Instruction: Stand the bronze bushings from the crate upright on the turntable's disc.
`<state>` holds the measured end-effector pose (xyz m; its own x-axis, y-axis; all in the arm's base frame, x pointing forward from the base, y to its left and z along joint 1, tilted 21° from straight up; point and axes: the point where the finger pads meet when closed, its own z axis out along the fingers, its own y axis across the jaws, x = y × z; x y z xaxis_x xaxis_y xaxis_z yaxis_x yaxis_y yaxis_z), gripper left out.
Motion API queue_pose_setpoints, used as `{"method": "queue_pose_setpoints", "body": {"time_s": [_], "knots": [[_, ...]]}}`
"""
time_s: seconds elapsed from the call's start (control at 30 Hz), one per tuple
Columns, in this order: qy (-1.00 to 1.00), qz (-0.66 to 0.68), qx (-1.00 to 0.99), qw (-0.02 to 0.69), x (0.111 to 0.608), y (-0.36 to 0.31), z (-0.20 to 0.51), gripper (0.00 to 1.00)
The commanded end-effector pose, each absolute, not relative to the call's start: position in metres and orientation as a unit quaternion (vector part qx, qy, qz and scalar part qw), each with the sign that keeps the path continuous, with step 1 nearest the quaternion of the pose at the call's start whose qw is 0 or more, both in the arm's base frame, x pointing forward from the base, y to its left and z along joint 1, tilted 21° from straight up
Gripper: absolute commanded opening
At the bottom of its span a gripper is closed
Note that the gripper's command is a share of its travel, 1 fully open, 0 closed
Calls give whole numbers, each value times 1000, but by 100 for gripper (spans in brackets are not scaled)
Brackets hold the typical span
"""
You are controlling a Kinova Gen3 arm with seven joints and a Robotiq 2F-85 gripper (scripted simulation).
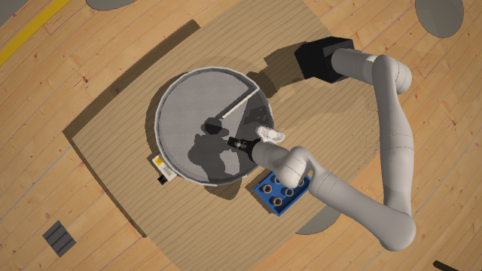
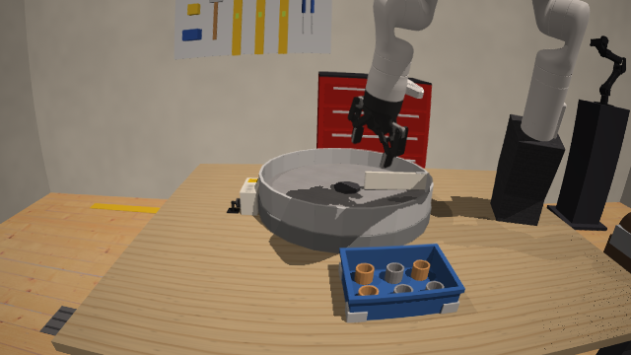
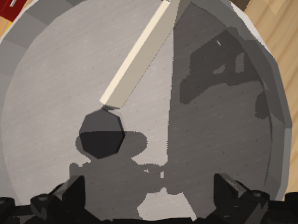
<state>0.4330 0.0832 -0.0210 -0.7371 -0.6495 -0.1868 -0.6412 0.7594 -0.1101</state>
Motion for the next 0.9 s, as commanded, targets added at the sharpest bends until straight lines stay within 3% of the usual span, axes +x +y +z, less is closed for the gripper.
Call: {"method": "queue_pose_setpoints", "body": {"time_s": [0.0, 0.87], "knots": [[948, -8, -304, 93, 434, 42, -29, 100], [981, 164, -92, 47, 364, -75, -40, 100]]}}
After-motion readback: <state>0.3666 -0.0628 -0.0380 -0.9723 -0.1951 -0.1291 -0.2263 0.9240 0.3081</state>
